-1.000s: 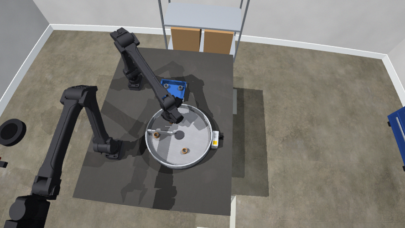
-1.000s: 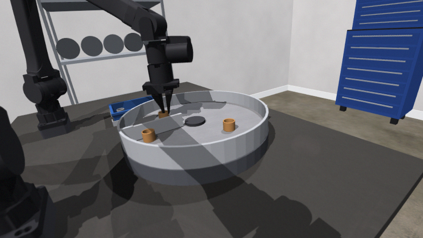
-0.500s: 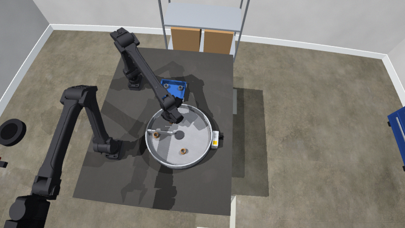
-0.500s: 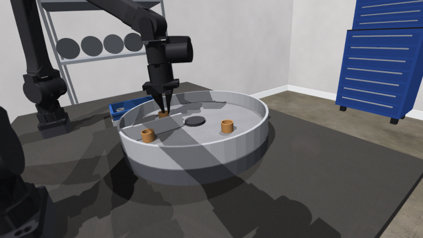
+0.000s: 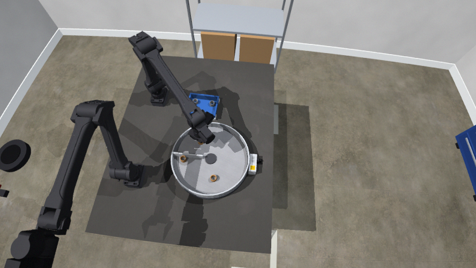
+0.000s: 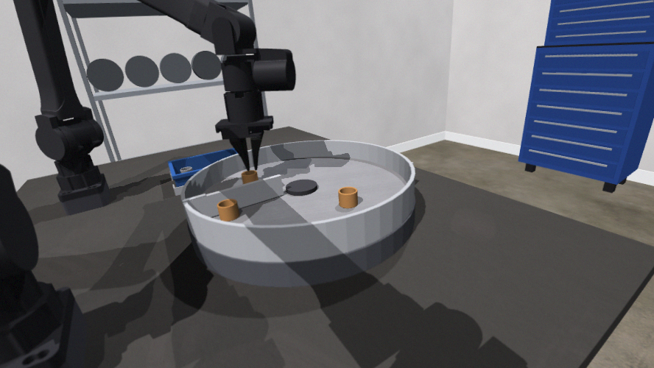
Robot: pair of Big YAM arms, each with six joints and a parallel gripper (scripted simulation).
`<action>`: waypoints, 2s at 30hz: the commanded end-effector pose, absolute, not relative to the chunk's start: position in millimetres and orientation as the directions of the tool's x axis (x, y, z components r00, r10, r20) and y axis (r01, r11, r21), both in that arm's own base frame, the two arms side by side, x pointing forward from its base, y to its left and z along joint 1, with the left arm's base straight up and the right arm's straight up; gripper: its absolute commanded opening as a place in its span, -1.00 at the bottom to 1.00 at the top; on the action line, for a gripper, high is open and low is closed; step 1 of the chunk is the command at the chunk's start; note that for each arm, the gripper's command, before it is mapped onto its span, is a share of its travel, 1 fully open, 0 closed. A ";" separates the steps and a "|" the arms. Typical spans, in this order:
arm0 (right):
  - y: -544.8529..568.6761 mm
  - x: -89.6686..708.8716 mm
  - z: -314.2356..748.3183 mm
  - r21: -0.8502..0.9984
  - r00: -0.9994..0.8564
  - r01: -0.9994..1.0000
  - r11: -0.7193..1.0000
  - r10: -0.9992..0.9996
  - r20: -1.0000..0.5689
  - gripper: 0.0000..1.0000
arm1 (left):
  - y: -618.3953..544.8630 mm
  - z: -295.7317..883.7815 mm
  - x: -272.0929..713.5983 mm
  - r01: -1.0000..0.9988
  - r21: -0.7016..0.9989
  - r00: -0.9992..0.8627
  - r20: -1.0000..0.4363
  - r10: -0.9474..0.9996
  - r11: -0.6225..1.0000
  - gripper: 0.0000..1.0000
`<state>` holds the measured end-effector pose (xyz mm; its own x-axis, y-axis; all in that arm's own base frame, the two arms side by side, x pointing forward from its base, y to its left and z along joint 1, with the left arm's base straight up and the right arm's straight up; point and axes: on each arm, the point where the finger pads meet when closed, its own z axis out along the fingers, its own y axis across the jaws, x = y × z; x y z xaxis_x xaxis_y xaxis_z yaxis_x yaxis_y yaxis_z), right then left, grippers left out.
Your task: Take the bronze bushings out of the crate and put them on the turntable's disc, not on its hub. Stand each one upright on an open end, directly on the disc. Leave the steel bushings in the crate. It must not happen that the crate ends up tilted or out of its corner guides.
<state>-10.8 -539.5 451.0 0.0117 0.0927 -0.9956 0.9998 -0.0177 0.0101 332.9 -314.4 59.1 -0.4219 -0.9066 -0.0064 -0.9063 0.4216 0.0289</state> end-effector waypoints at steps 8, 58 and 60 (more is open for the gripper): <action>-544.7 -12.8 500.5 0.000 0.000 1.000 -0.023 0.000 -1.000 1.00 | -330.0 107.6 357.9 -0.908 -0.030 -0.418 0.008 -0.908 0.417 -0.73; -544.7 -12.8 500.5 0.000 0.000 1.000 -0.023 0.000 -1.000 1.00 | -321.5 197.0 348.7 -0.909 -0.027 -0.417 0.007 -0.909 0.417 1.00; -544.7 -12.8 500.5 0.000 0.000 1.000 -0.023 0.000 -1.000 1.00 | -321.5 197.0 348.7 -0.909 -0.027 -0.417 0.007 -0.909 0.417 1.00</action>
